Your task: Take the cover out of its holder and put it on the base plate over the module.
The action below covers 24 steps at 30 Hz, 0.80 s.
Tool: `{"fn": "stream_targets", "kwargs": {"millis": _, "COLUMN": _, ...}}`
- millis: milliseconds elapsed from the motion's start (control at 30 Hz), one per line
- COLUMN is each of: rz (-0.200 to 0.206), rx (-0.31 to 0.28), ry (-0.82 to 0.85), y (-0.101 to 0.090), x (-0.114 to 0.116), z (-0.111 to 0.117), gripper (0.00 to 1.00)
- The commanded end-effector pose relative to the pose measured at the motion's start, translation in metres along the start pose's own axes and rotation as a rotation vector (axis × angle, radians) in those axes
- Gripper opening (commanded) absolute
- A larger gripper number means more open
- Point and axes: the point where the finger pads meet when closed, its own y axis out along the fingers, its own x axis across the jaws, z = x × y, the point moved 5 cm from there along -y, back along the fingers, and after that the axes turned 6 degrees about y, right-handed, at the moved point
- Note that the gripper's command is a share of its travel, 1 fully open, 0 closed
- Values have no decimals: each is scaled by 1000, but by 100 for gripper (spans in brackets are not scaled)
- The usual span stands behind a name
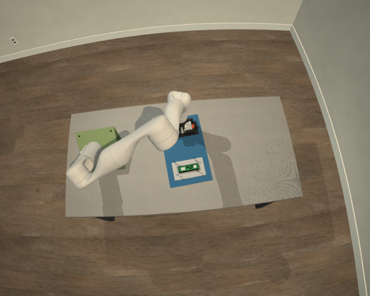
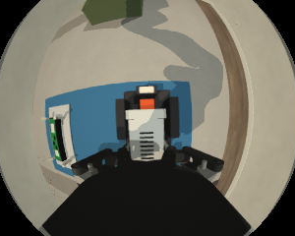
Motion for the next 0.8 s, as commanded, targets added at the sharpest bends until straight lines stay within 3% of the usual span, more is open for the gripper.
{"fn": "stream_targets", "kwargs": {"millis": 0, "rz": -1, "rx": -2, "ry": 0, "y": -1, "x": 0, "z": -1, "gripper": 0}}
{"fn": "stream_targets", "kwargs": {"millis": 433, "rz": -1, "rx": -2, "ry": 0, "y": -1, "x": 0, "z": -1, "gripper": 0}}
{"fn": "stream_targets", "kwargs": {"millis": 767, "rz": -1, "rx": -2, "ry": 0, "y": -31, "x": 0, "z": 0, "gripper": 0}}
